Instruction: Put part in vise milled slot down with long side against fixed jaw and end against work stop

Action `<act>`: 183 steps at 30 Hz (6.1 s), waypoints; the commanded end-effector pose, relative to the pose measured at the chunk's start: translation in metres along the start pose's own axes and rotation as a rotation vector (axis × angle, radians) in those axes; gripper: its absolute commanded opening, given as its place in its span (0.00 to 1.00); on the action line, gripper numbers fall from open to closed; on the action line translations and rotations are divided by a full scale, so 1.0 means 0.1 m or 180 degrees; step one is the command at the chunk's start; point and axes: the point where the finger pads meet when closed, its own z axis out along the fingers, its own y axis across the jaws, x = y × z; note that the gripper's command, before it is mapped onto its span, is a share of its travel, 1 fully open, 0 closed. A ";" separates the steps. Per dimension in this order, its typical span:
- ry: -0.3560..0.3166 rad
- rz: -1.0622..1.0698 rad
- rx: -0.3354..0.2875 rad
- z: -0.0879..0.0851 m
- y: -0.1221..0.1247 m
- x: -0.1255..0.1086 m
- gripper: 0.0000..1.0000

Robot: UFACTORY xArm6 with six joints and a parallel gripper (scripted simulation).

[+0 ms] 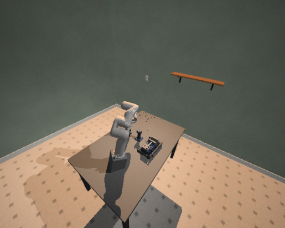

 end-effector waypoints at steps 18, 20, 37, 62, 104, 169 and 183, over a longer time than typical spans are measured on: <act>0.0006 0.0001 -0.0011 0.00 0.02 0.01 0.89; 0.0006 0.0001 -0.0011 0.00 0.02 0.01 0.89; 0.0006 0.0001 -0.0011 0.00 0.02 0.01 0.00; 0.0006 0.0001 -0.0011 -0.01 0.02 0.01 0.00; 0.0006 0.0001 -0.0011 -0.85 0.01 0.01 0.00; 0.0006 0.0001 -0.0011 -2.10 -0.01 0.00 0.00; 0.0007 0.0005 -0.0010 -2.10 0.00 -0.03 0.00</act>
